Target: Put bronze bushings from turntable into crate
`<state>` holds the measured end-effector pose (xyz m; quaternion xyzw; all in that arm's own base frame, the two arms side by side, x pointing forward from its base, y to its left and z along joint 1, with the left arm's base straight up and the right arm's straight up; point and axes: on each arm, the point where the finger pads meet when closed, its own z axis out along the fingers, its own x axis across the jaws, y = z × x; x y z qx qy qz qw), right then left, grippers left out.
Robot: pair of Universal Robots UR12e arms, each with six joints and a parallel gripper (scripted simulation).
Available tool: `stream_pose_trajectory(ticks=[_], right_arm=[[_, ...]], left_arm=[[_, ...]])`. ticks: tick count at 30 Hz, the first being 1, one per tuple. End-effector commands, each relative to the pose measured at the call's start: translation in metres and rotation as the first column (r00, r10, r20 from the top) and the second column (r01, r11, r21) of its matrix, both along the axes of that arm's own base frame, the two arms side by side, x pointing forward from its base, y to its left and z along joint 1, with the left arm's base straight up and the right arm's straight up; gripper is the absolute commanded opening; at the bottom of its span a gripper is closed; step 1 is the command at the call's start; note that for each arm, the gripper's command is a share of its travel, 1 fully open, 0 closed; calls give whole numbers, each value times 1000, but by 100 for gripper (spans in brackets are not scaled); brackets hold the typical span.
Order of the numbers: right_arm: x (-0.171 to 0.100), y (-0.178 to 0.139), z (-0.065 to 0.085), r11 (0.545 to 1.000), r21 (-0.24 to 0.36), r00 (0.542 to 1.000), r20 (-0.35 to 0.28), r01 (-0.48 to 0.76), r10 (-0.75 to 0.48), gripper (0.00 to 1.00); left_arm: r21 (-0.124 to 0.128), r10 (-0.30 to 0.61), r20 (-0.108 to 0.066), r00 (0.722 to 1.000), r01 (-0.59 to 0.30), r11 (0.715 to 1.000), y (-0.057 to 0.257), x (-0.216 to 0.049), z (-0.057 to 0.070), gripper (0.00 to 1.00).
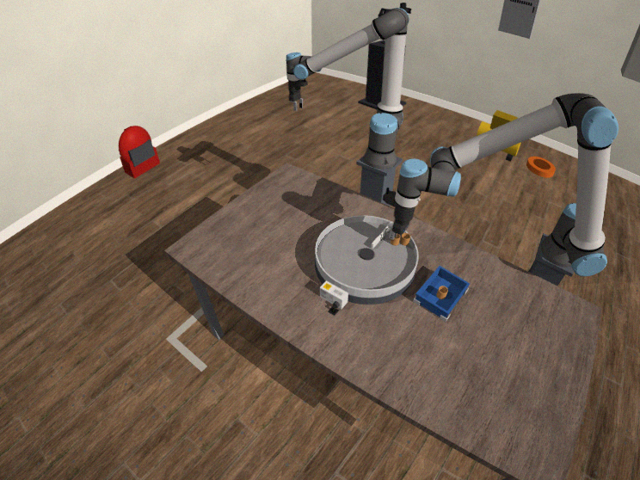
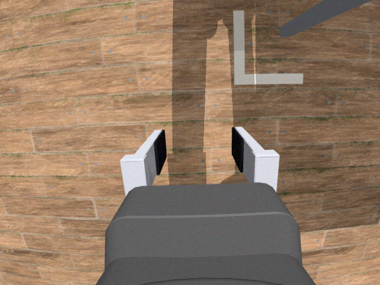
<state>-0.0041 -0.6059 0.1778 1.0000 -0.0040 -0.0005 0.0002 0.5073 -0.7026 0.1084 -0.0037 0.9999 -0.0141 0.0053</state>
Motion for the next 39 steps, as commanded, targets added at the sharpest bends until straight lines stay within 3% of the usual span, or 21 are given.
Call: stream_pose_trajectory(ticks=[1, 3, 5, 7, 19, 39], right_arm=[[-1, 2, -1, 1000, 0, 1000, 1, 0, 0, 100], [-1, 2, -1, 1000, 0, 1000, 1, 0, 0, 100], [-1, 2, -1, 1000, 0, 1000, 1, 0, 0, 100], [-1, 2, -1, 1000, 0, 1000, 1, 0, 0, 100], [-1, 2, -1, 1000, 0, 1000, 1, 0, 0, 100], [-1, 2, -1, 1000, 0, 1000, 1, 0, 0, 100]], left_arm=[[9, 0, -4, 1000, 0, 1000, -2, 1, 4, 36], [21, 0, -9, 1000, 0, 1000, -2, 1, 10, 36], [19, 0, -8, 1000, 0, 1000, -2, 1, 26, 36], [19, 0, -8, 1000, 0, 1000, -2, 1, 33, 36], [27, 0, -12, 1000, 0, 1000, 1, 0, 27, 36], [24, 0, -10, 1000, 0, 1000, 0, 0, 29, 36]])
